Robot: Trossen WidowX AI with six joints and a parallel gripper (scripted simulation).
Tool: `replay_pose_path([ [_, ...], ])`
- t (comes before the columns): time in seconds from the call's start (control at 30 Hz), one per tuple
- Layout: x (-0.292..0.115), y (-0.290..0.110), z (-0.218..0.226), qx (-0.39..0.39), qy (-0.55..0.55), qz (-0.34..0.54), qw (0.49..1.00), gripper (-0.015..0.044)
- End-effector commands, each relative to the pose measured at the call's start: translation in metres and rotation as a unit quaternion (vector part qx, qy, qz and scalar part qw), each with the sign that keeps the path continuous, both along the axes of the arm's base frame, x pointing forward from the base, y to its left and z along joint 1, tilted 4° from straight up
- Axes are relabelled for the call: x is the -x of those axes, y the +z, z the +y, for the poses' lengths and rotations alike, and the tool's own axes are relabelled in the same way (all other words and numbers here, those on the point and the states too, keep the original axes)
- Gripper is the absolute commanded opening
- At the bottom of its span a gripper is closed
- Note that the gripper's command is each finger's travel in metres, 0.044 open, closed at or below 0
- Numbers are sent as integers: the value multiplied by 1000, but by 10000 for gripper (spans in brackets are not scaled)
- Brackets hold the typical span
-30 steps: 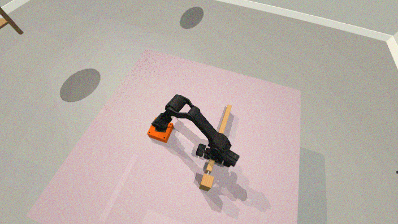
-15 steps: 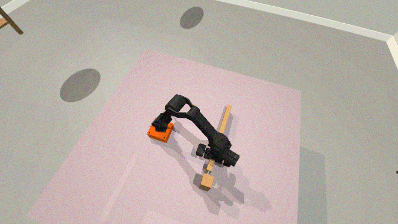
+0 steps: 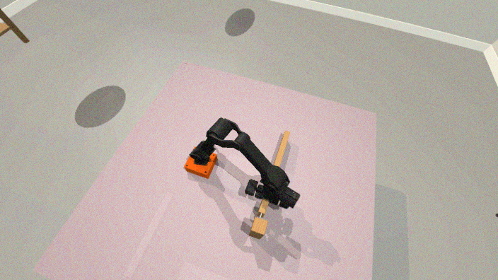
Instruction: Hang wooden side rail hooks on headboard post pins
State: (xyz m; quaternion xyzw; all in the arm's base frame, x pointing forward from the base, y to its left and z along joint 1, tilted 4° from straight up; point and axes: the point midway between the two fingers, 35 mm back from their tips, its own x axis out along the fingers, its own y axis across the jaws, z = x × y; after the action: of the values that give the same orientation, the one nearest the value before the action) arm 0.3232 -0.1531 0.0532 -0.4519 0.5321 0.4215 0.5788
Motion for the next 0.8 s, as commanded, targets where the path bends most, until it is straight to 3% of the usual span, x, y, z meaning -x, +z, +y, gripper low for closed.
replay_pose_path([
  [0.0,-2,4,-3,2,-2,-7,1000,0],
  [0.77,-4,3,-6,2,-2,-7,1000,0],
])
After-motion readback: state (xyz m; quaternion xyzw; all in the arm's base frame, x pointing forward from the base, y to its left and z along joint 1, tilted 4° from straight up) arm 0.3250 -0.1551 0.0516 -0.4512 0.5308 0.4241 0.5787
